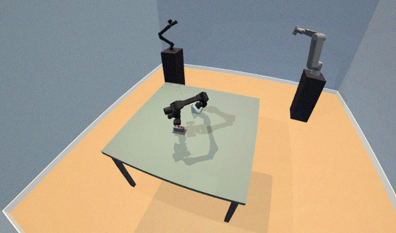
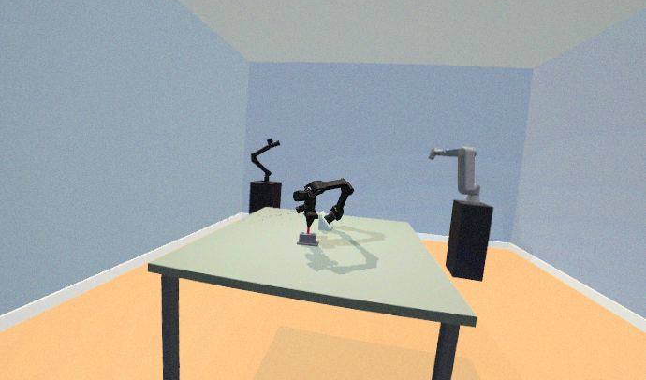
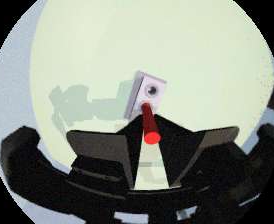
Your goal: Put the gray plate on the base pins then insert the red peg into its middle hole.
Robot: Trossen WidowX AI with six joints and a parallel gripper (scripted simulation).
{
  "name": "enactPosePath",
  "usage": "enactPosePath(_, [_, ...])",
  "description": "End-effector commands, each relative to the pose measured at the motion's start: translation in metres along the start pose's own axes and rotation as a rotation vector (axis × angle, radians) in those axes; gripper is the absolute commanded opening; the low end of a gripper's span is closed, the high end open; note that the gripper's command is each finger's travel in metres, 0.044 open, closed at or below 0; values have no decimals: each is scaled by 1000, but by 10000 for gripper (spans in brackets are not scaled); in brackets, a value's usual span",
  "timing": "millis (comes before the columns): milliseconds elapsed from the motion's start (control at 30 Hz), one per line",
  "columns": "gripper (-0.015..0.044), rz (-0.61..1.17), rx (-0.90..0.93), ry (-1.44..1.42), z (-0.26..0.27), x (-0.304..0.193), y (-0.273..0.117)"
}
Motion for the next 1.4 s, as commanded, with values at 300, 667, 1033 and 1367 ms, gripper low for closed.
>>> enactPosePath(300, [0,0,0,-1,0,0,0])
enactPosePath(667, [150,0,0,-1,0,0,0])
enactPosePath(1033, [150,0,6,6,0,-1,-3])
enactPosePath(1367, [150,0,6,6,-2,-3,-6])
Point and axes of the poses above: the point midway between the two fingers, 35 mm back from their tips, its own y axis out along the fingers, its own z axis across the jaws, x = y × z, the point moved 1 cm from there along -y, back along the fingers, and after that the axes turned 13 degrees about -y, right-handed, at the moved point
